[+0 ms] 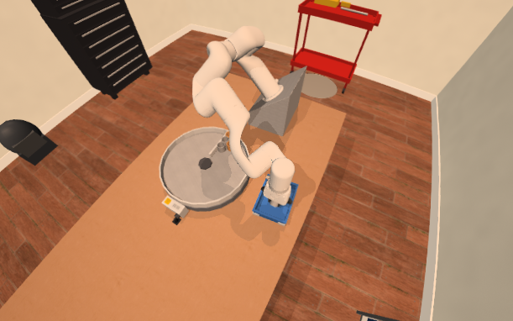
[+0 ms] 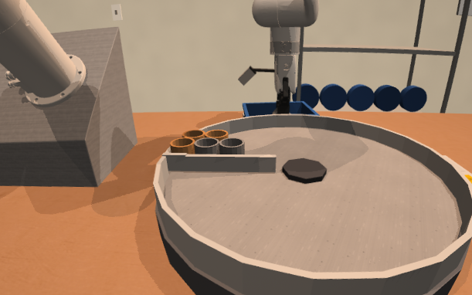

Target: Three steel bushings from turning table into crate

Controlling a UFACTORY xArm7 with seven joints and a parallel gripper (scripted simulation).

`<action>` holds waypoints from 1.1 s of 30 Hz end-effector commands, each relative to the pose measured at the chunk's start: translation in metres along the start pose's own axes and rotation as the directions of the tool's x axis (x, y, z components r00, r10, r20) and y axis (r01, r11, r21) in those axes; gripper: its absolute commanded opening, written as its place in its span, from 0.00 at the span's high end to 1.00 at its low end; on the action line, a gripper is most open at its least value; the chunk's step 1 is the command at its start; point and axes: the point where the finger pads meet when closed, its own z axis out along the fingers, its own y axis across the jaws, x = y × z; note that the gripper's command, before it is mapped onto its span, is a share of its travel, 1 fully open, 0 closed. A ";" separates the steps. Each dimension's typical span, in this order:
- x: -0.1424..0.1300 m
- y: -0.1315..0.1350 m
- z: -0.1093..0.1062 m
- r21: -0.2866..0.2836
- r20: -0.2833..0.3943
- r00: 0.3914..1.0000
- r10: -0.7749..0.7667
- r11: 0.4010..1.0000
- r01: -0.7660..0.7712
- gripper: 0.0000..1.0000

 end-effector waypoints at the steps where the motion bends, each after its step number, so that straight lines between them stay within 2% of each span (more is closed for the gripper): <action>1: -0.001 0.000 -0.001 0.000 0.002 1.000 0.001 1.000 -0.001 1.00; 4: -0.001 0.000 -0.001 0.000 0.002 1.000 0.001 1.000 -0.001 1.00; 5: -0.001 0.000 -0.001 0.000 0.002 1.000 0.001 1.000 -0.001 0.52; 33: -0.001 0.000 -0.001 0.000 0.002 1.000 0.001 1.000 -0.001 0.52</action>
